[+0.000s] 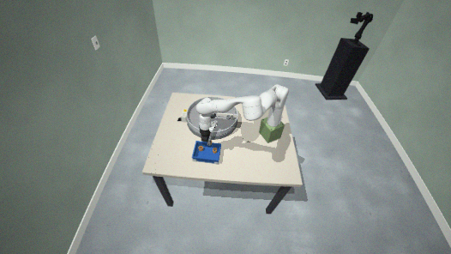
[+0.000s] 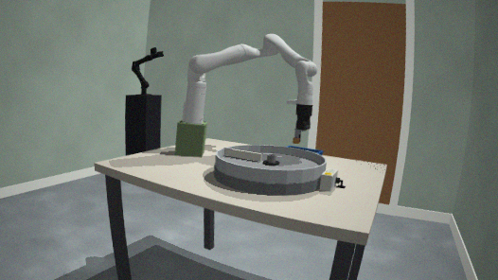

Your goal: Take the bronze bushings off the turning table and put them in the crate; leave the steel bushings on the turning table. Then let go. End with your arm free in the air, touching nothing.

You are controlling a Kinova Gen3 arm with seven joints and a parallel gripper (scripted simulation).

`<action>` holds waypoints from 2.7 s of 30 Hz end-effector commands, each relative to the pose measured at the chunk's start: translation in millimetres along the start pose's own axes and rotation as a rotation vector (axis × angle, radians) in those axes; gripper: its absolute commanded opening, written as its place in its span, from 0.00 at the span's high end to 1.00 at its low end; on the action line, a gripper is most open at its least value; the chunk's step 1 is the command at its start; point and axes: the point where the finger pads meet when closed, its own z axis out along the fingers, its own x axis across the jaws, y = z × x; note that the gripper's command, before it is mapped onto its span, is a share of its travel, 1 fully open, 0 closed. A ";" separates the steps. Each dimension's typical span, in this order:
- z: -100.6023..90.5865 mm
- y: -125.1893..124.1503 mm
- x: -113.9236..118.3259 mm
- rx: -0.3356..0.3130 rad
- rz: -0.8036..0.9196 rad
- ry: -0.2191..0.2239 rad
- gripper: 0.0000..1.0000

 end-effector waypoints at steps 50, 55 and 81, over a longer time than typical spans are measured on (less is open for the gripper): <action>43.6 0.3 -1.2 -0.001 0.000 -0.003 1.00; 43.6 0.3 -1.2 -0.001 0.000 -0.003 1.00; 60.6 0.4 -1.3 -0.001 0.000 -0.003 1.00</action>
